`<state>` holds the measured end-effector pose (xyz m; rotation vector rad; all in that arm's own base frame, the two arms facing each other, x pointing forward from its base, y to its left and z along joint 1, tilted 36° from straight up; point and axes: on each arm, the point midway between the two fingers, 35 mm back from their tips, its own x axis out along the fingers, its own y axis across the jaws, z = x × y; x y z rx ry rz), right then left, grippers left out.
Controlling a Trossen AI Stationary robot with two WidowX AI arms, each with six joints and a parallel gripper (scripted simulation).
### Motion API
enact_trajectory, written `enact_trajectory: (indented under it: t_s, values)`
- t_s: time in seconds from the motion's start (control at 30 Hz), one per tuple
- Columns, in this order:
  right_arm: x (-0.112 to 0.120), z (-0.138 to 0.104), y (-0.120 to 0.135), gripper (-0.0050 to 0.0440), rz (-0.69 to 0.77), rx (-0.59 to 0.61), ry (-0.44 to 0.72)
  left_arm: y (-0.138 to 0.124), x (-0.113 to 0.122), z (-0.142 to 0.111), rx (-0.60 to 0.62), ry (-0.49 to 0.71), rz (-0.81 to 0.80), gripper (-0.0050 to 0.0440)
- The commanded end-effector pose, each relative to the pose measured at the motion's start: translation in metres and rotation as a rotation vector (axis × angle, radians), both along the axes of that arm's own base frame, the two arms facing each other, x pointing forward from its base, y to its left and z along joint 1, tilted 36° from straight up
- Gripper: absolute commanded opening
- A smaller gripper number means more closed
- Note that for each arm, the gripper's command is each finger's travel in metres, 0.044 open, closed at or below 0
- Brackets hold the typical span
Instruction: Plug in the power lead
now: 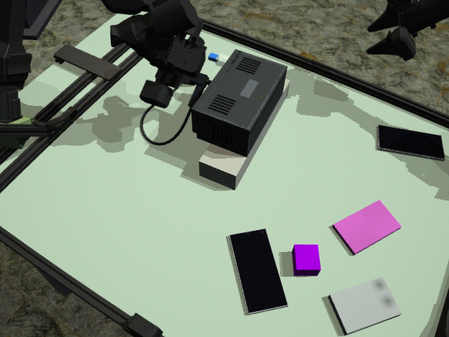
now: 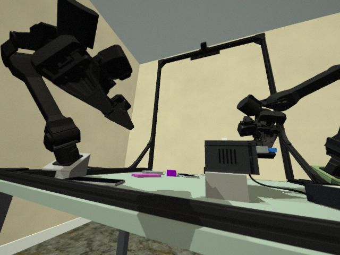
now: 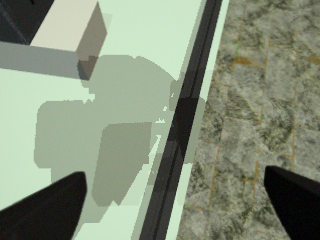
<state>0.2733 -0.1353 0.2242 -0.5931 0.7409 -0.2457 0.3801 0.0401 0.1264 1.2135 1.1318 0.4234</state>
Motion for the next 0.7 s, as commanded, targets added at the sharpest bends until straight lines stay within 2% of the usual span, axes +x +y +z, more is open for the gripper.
enact_trajectory:
  t_s: [0.0,0.67]
  values:
    - [0.0000,-0.0001,0.0000,0.0400,0.000,0.000,0.000,-0.0002,0.0014,0.0008,0.004,-0.002,0.001,0.0000]
    - [0.0000,-0.0001,0.0000,0.0400,0.000,0.000,0.000,-0.0018,0.0066,0.0002,0.004,-0.002,0.001,0.0000]
